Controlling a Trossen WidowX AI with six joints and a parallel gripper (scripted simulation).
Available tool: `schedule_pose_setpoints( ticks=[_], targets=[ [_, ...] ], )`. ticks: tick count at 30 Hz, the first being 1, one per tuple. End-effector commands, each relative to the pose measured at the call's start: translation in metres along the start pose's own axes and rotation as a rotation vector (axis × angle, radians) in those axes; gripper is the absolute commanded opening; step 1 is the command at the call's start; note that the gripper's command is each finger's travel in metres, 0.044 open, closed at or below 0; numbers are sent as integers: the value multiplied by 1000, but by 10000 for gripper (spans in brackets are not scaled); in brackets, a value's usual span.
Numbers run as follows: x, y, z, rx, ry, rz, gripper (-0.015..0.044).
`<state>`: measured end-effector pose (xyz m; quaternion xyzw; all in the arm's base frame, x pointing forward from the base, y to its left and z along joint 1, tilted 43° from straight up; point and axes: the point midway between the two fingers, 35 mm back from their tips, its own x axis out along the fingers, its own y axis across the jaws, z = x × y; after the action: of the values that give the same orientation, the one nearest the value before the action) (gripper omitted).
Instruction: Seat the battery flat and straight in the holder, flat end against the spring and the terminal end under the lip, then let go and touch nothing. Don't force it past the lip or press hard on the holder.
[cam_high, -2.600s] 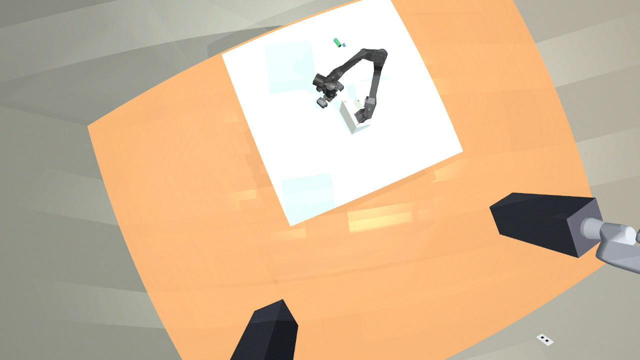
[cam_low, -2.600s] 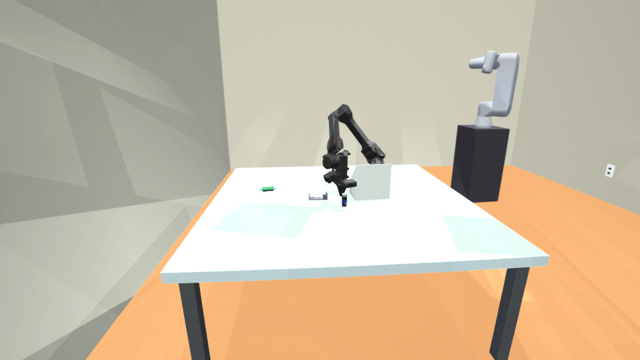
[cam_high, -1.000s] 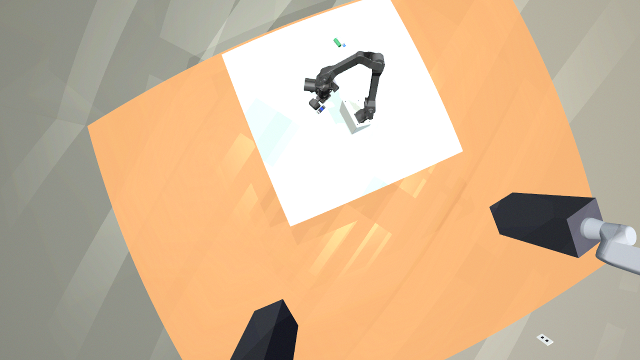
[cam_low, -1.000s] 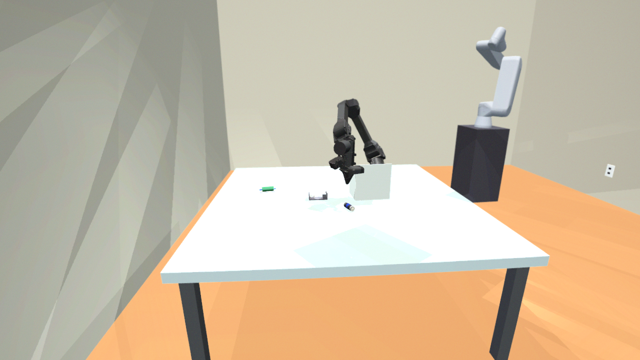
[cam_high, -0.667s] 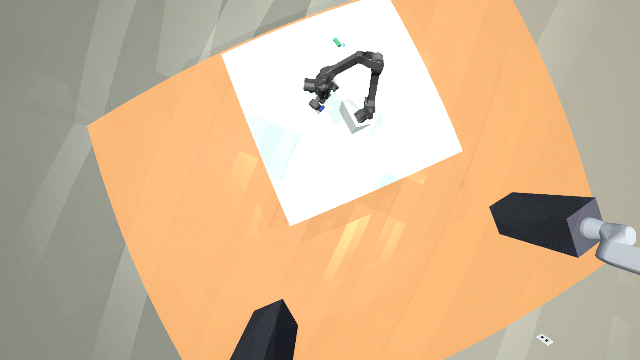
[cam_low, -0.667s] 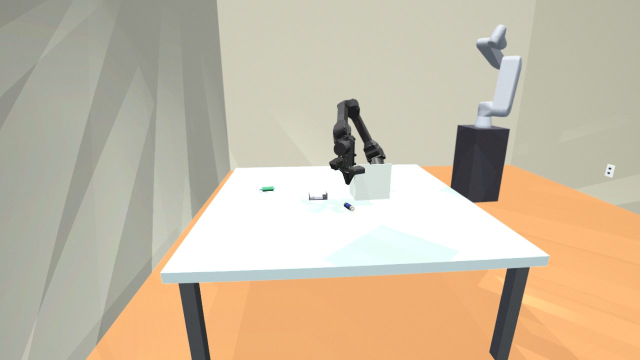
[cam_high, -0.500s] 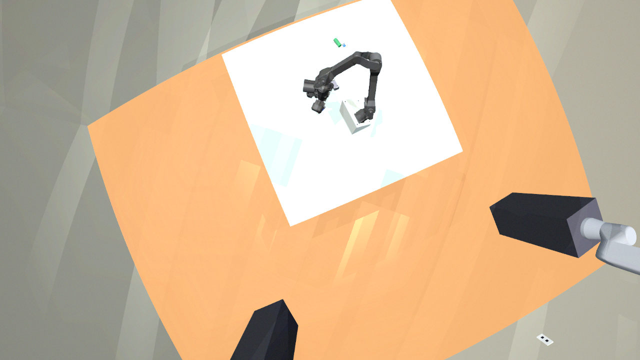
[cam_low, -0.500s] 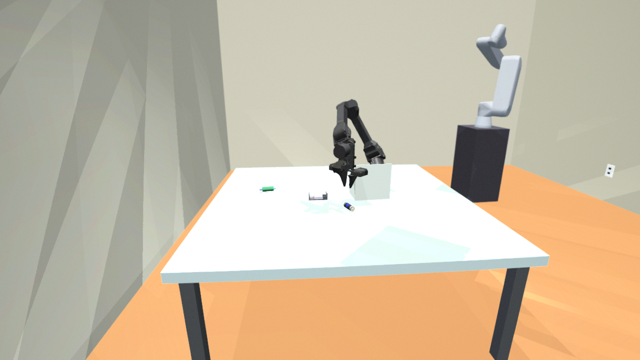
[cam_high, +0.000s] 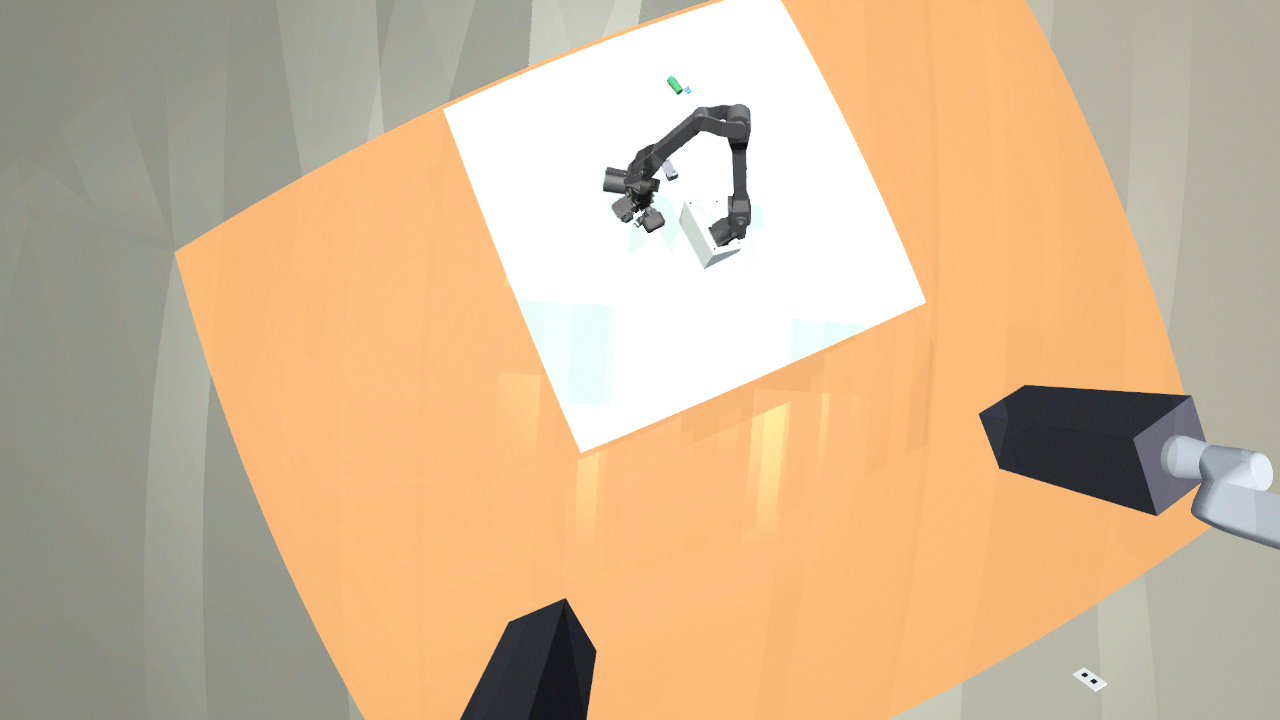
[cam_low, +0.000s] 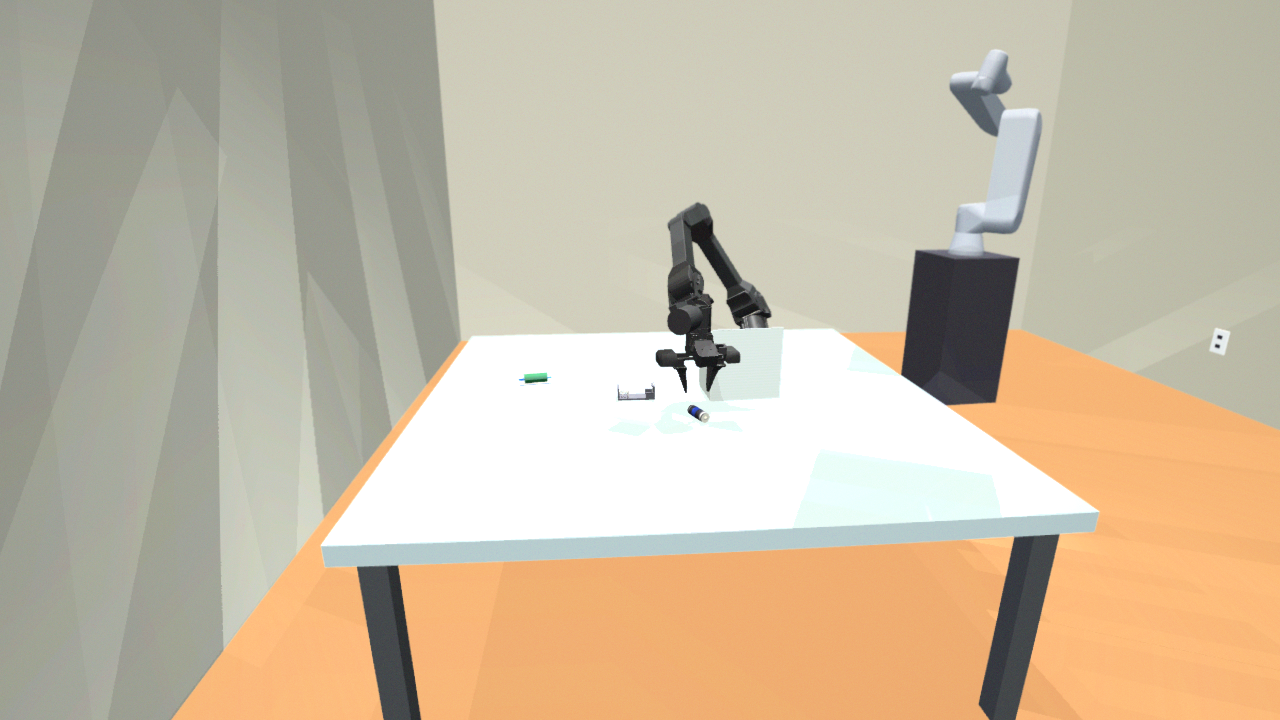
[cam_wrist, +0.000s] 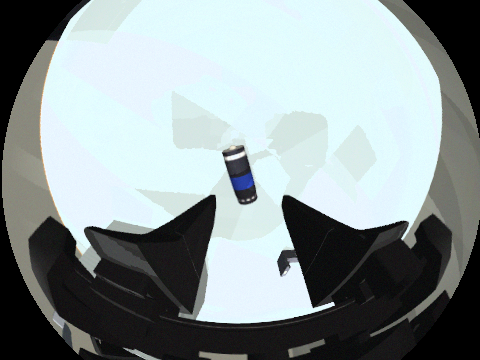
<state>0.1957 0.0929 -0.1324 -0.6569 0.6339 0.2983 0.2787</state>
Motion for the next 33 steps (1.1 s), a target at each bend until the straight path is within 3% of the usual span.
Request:
schedule_pose_setpoints(
  ticks=[1,33],
  targets=[
    [14,6,-1,-289,13,5,245],
    [53,5,-2,-289,14,4,245]
  ],
)
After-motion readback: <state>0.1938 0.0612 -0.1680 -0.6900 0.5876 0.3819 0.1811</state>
